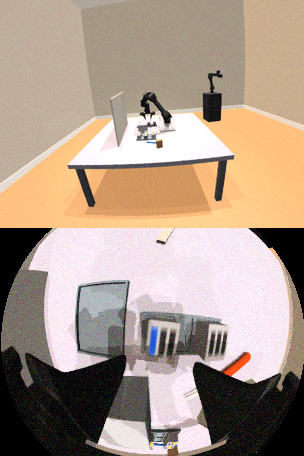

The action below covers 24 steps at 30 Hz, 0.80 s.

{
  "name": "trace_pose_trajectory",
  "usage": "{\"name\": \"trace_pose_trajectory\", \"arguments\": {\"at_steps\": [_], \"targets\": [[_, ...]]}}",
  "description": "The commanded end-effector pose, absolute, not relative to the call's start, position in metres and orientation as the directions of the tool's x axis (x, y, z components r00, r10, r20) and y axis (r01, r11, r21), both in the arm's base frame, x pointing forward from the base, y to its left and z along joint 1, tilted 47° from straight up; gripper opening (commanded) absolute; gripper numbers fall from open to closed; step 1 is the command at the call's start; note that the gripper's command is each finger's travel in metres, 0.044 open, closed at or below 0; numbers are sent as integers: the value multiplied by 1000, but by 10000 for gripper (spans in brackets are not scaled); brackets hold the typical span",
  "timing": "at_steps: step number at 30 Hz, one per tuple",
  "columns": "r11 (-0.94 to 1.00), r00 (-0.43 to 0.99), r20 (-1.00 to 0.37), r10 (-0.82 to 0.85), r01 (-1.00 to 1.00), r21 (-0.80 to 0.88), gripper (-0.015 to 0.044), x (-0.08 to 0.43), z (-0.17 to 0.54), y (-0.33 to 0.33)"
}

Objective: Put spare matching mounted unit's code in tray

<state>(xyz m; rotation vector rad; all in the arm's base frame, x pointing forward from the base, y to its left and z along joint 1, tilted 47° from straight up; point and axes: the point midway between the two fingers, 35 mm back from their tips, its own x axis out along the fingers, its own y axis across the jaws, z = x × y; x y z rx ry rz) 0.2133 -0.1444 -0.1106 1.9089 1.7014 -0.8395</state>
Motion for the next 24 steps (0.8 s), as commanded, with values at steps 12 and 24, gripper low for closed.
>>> {"name": "trace_pose_trajectory", "arguments": {"at_steps": [12,24], "targets": [[-143,57,-691,720,987,-69,300,216,-129,-125],[-143,57,-691,721,987,-68,300,217,-142,-110]]}}
